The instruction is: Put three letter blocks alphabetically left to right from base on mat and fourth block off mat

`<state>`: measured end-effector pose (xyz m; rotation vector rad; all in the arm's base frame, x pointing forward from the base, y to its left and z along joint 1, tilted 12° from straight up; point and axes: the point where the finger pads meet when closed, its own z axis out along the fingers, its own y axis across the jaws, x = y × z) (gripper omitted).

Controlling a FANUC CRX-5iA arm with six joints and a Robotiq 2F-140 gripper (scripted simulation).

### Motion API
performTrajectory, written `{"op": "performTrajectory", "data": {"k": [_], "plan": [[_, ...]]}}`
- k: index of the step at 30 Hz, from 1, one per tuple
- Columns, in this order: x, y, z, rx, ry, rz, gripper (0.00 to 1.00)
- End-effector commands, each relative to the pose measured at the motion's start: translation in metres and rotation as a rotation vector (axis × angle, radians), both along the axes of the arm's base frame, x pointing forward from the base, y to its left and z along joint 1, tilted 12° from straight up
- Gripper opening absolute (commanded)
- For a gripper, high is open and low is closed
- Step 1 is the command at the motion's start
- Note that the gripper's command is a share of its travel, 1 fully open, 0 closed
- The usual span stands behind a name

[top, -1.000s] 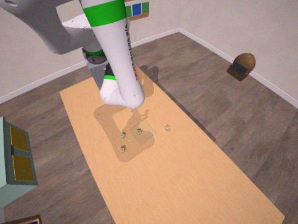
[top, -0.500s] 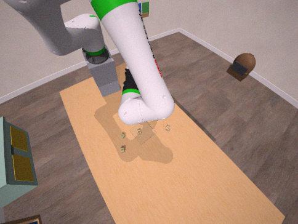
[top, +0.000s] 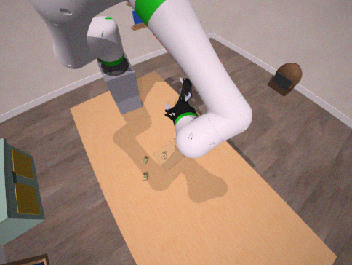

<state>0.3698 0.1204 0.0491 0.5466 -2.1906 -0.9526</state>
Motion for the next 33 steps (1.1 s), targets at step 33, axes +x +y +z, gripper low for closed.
{"op": "performTrajectory", "data": {"k": [33], "plan": [[0.275, -0.011, -0.192, -0.724, -0.822, 0.28, 1.0]]}}
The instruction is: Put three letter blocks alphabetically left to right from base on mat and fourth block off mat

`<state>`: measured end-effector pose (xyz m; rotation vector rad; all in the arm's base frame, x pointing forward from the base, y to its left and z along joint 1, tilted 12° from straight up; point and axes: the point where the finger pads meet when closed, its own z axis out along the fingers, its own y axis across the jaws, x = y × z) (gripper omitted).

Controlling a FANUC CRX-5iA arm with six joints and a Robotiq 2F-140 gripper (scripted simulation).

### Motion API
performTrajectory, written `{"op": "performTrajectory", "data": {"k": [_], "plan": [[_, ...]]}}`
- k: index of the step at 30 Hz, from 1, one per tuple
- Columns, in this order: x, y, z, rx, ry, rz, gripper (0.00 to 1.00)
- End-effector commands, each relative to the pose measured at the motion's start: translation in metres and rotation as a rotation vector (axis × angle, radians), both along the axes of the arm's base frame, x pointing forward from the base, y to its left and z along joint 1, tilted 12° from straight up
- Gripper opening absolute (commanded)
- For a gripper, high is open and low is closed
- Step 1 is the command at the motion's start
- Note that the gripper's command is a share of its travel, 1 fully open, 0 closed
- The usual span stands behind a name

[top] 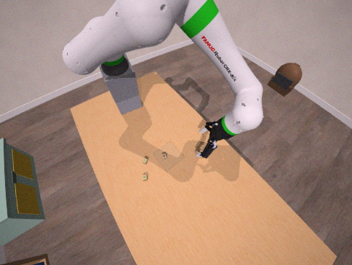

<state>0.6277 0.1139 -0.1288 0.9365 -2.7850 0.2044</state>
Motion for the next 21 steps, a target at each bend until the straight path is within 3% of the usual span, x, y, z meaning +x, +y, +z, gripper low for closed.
{"op": "performTrajectory", "data": {"k": [1, 21], "plan": [[0.0199, -0.0042, -0.0161, -0.066, -0.067, 0.01, 1.0], [0.022, -0.0042, -0.0176, -0.071, -0.074, 0.013, 1.0]]}}
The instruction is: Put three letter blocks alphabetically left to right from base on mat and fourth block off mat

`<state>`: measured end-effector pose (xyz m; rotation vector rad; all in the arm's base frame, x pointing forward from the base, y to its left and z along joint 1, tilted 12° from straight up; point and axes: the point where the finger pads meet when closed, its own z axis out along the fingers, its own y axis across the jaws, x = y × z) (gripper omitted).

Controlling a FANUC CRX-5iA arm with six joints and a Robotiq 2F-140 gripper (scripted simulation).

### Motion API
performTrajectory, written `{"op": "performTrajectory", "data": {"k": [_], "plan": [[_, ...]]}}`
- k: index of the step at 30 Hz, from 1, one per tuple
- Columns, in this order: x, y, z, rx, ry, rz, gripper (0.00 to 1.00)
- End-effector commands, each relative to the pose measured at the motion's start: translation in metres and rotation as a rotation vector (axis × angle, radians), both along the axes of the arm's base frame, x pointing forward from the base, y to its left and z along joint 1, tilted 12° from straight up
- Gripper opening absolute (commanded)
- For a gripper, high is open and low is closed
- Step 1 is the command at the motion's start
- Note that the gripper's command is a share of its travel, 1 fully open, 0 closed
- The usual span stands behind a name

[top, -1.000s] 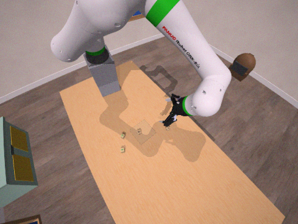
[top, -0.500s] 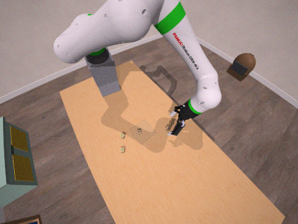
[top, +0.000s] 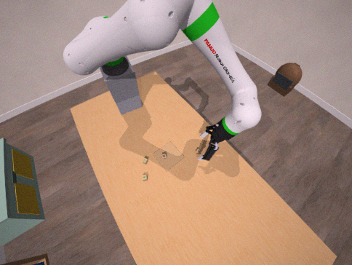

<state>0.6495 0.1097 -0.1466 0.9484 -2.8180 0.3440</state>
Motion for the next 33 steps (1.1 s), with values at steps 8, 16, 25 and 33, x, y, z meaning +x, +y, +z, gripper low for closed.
{"op": "performTrajectory", "data": {"k": [8, 16, 25, 33], "plan": [[0.0002, 0.0001, 0.0002, 0.0, 0.0, 0.0, 1.0], [0.0002, 0.0001, 0.0002, 0.0, 0.0, 0.0, 1.0], [0.0002, 0.0001, 0.0002, 0.0, 0.0, 0.0, 1.0], [0.0002, 0.0, 0.0005, 0.0, 0.0, 0.001, 1.0]]}}
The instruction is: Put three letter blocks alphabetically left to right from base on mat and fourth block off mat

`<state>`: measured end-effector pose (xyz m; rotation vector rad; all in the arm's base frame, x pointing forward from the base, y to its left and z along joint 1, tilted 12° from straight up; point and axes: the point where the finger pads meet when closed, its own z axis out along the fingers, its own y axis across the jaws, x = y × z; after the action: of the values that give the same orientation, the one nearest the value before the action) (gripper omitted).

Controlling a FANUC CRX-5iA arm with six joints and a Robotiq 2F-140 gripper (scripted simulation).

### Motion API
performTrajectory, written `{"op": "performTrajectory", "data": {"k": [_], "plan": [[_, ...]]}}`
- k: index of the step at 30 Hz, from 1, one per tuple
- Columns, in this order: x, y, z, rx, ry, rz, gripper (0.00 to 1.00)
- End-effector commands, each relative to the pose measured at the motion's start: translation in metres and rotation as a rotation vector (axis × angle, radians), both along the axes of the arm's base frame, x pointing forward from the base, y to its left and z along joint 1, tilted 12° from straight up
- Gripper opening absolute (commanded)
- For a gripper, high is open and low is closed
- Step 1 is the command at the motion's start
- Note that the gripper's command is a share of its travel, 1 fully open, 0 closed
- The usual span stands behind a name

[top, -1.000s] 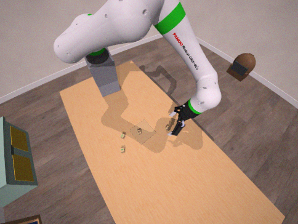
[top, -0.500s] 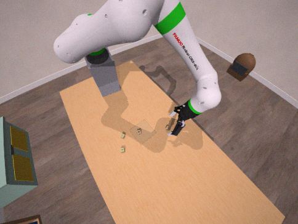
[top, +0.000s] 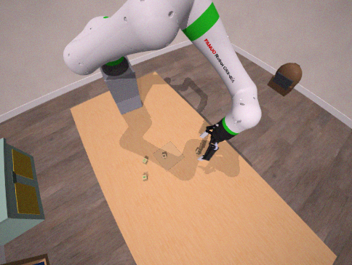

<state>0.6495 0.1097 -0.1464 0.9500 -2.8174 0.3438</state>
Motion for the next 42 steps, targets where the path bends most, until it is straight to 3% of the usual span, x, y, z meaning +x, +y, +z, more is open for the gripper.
{"op": "performTrajectory", "data": {"k": [1, 8, 15, 17, 25, 32, 34, 36, 42], "plan": [[0.0, 0.0, 0.001, 0.0, 0.0, 0.002, 1.0], [0.0, -0.002, 0.011, 0.009, 0.013, 0.051, 1.0], [0.0, -0.008, 0.043, 0.034, 0.051, 0.202, 1.0], [0.0, -0.008, 0.043, 0.034, 0.051, 0.202, 1.0], [-0.004, -0.02, 0.095, 0.077, 0.109, 0.46, 1.0], [-0.01, -0.028, 0.132, 0.107, 0.146, 0.648, 1.0], [-0.01, -0.028, 0.132, 0.107, 0.146, 0.648, 1.0], [-0.014, -0.033, 0.151, 0.122, 0.164, 0.751, 1.0], [-0.021, -0.041, 0.18, 0.145, 0.189, 0.904, 1.0]]}}
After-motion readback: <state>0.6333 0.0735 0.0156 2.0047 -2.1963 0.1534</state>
